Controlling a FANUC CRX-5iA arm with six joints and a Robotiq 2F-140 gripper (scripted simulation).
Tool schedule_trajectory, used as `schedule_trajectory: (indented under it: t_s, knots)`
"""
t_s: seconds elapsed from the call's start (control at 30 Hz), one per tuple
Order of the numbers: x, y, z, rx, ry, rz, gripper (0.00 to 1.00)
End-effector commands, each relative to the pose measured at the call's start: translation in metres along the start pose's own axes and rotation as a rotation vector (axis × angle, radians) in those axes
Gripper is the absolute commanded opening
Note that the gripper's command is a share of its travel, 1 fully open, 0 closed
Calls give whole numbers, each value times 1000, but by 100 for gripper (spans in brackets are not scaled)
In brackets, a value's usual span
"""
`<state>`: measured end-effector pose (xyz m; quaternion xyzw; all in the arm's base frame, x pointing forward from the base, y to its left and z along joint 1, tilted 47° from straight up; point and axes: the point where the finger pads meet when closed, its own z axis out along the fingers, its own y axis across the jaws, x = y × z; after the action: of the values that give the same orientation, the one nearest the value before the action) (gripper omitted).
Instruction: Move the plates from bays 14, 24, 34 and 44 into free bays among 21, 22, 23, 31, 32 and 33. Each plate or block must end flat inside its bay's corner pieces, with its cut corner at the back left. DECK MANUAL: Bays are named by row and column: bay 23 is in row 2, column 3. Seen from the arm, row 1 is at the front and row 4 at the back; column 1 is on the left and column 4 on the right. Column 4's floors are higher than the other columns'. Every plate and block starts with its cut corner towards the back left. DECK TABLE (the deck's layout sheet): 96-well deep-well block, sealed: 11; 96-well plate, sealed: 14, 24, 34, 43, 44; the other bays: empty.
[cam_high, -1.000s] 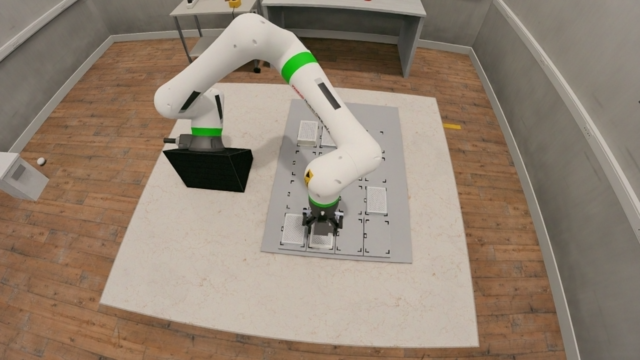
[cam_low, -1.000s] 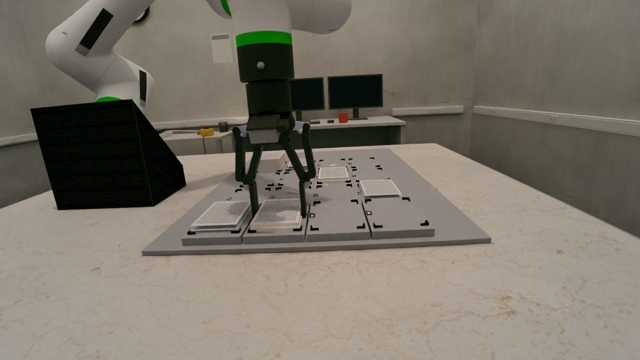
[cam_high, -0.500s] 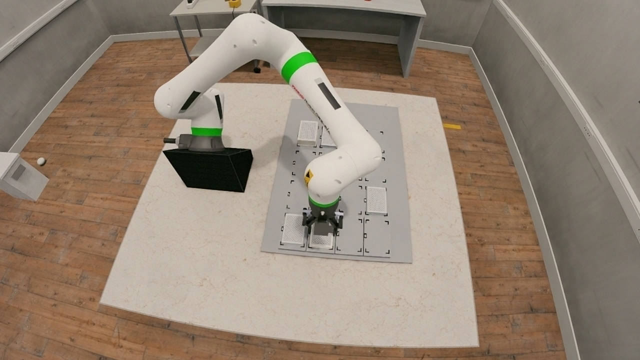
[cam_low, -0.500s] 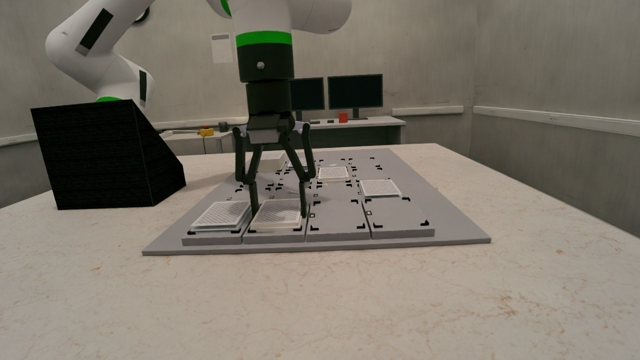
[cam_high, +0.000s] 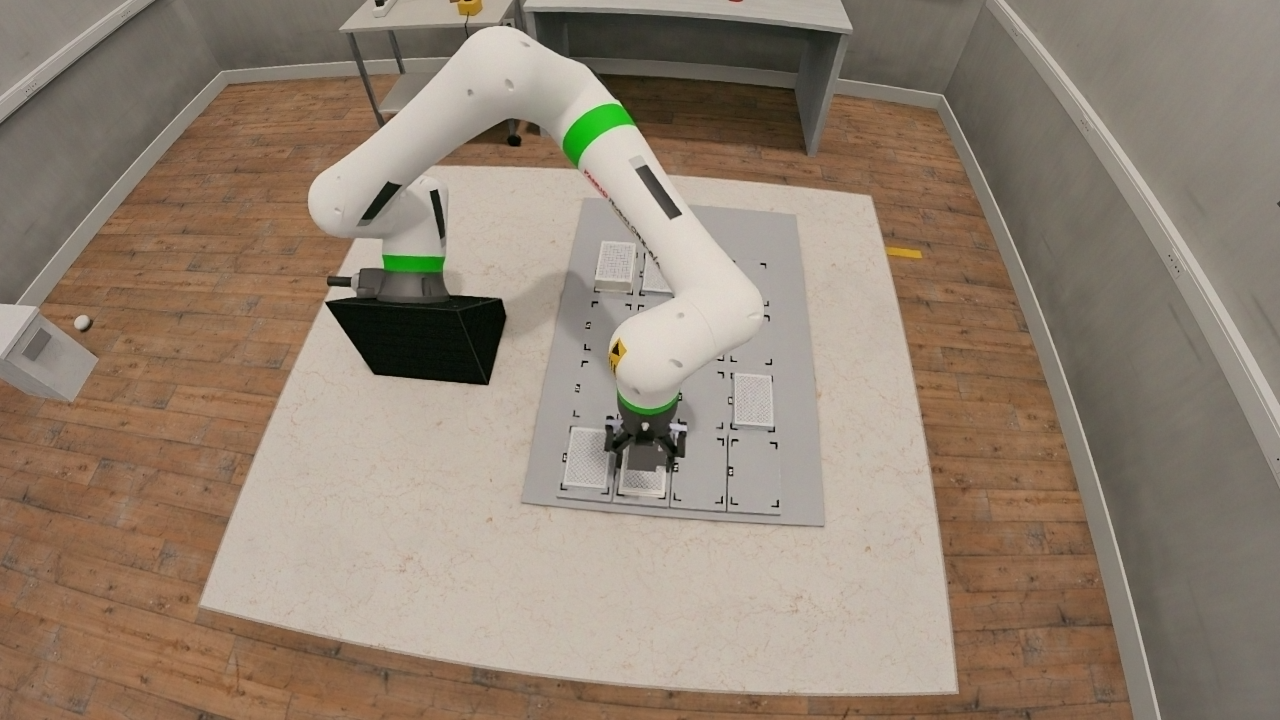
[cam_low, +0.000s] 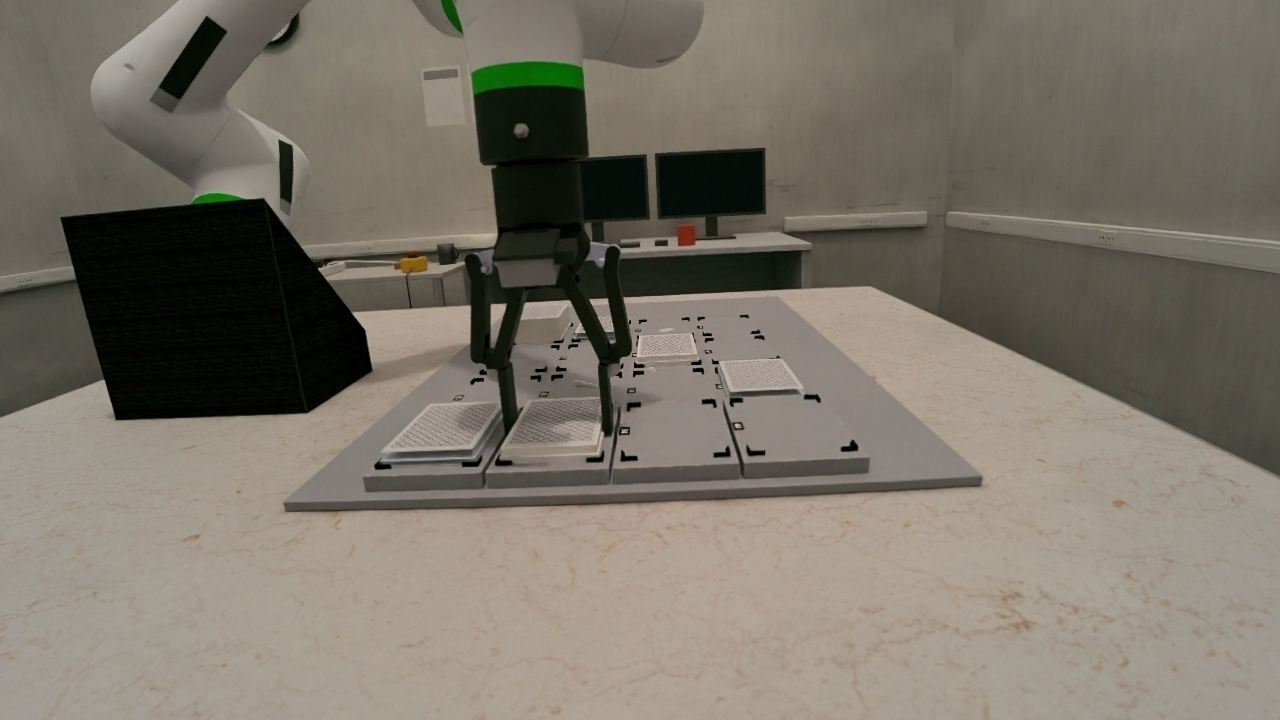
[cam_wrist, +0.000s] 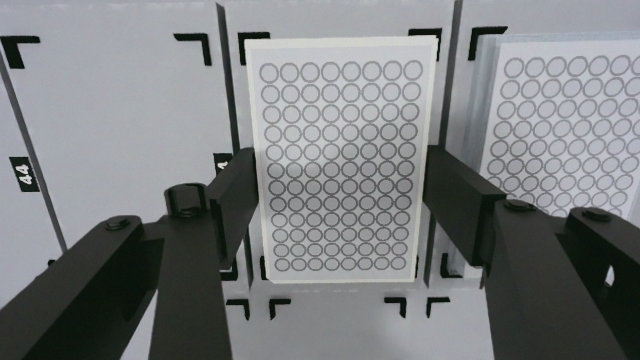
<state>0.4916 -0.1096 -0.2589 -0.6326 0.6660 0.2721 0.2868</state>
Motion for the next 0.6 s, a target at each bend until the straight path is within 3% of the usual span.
schedule_trajectory:
  t_s: [0.0,0.57]
  knots:
    - [0,-1,-1,1,2,-1,10]
    - [0,-1,-5,2,2,0,10]
